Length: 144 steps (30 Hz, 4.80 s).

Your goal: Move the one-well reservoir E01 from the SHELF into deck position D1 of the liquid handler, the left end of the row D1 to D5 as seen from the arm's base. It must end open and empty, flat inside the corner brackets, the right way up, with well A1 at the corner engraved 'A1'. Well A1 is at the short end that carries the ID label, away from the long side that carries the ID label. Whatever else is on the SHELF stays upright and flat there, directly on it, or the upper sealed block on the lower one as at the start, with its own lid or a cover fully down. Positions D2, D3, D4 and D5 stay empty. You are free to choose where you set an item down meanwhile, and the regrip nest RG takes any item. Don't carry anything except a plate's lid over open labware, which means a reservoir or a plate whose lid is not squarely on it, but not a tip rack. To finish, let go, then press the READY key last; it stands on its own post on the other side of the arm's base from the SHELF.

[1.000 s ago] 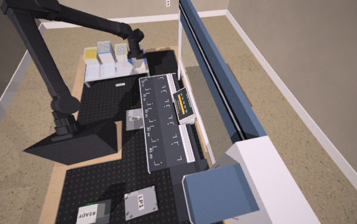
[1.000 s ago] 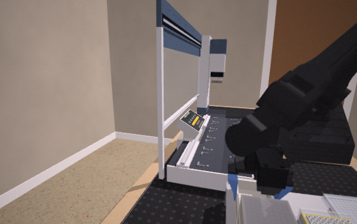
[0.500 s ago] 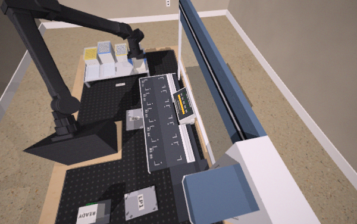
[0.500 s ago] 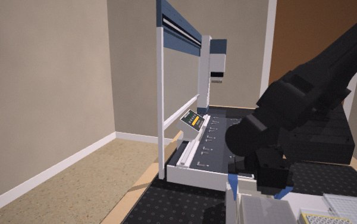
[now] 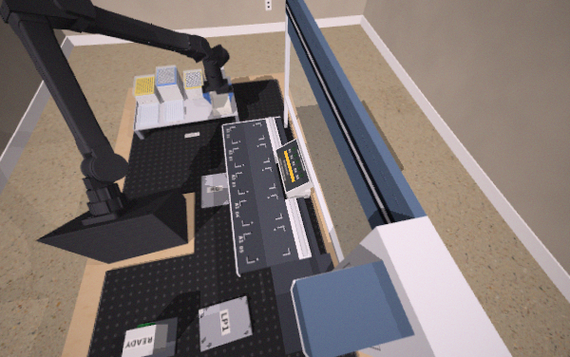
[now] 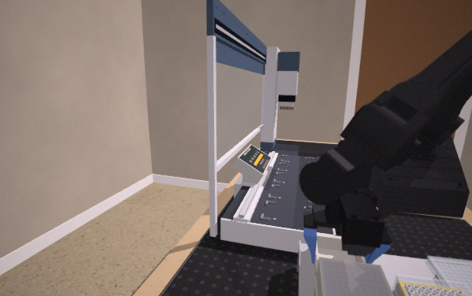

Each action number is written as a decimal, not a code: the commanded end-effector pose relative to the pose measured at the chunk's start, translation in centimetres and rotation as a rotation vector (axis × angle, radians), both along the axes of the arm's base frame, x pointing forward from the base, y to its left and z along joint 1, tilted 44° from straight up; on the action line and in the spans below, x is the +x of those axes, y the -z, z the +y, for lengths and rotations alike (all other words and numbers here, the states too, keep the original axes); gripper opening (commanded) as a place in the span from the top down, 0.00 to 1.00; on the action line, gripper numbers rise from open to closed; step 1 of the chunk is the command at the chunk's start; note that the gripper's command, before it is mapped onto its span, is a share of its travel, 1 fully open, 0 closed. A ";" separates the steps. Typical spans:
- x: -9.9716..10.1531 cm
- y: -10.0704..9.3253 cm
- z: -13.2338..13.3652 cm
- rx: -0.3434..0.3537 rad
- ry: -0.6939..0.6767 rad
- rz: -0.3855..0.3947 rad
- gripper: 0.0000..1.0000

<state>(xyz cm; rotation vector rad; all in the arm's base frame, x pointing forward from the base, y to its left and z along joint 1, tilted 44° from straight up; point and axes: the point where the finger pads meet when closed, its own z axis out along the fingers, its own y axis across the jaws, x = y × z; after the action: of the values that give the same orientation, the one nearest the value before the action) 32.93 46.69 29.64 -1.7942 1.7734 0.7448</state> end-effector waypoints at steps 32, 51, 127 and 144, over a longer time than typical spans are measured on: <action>1.2 -8.4 -4.6 0.060 0.019 -0.071 1.00; 1.1 -10.4 -6.7 0.059 0.019 -0.073 1.00; 1.1 -14.7 -11.9 0.045 0.019 -0.068 1.00; 1.1 -14.7 -11.9 0.045 0.019 -0.068 1.00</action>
<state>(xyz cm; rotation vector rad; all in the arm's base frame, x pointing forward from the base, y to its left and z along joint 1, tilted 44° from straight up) 33.40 36.01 41.00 -1.7886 1.7693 0.7441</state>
